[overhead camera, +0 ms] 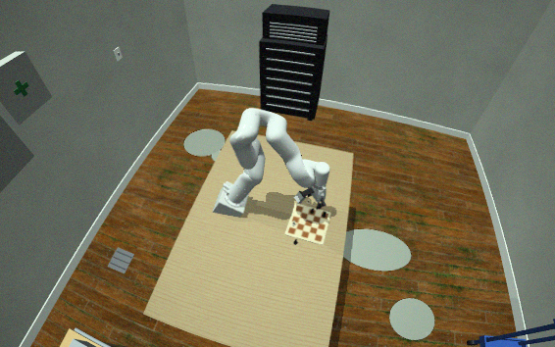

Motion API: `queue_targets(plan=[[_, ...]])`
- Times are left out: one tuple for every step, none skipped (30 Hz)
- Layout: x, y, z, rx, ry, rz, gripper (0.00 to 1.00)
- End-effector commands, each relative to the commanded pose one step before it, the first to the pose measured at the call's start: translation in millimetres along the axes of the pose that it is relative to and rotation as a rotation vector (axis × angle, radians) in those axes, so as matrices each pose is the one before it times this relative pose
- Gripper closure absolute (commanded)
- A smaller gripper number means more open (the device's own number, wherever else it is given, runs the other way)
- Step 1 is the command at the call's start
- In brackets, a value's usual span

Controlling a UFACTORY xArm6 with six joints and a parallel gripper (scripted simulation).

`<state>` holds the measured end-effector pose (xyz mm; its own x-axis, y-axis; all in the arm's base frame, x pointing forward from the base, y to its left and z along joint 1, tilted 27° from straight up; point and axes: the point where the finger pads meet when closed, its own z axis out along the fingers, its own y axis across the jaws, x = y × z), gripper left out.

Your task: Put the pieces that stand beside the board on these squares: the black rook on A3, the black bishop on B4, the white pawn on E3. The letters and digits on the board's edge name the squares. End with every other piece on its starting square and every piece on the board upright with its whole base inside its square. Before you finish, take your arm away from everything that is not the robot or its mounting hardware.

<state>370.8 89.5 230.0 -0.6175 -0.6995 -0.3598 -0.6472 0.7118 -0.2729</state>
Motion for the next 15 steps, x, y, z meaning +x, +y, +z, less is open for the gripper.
queue_targets(plan=[[-1.23, -0.77, -1.27, 0.00198, -0.00339, 0.00007, 0.00], [0.00, 0.00, 0.00, 0.00000, 0.00000, 0.00000, 0.00], [0.00, 0.00, 0.00, 0.00000, 0.00000, 0.00000, 0.00], [0.00, 0.00, 0.00, 0.00000, 0.00000, 0.00000, 0.00], [0.00, 0.00, 0.00, 0.00000, 0.00000, 0.00000, 0.00], [0.00, 0.00, 0.00, 0.00000, 0.00000, 0.00000, 0.00], [0.00, 0.00, 0.00, 0.00000, 0.00000, 0.00000, 0.00], [0.00, 0.00, 0.00, 0.00000, 0.00000, 0.00000, 0.00], [0.00, 0.00, 0.00, 0.00000, 0.00000, 0.00000, 0.00], [0.07, -0.07, 0.02, -0.00003, 0.00007, -0.00007, 0.00], [0.45, -0.48, 0.11, -0.00019, 0.00045, -0.00047, 0.00], [1.14, -1.21, 0.27, -0.00048, 0.00112, -0.00119, 0.00], [2.06, -2.17, 0.48, -0.00088, 0.00196, -0.00213, 0.00], [3.16, -3.26, 0.71, -0.00135, 0.00285, -0.00321, 0.00], [4.37, -4.39, 0.92, -0.00187, 0.00365, -0.00436, 0.00]])
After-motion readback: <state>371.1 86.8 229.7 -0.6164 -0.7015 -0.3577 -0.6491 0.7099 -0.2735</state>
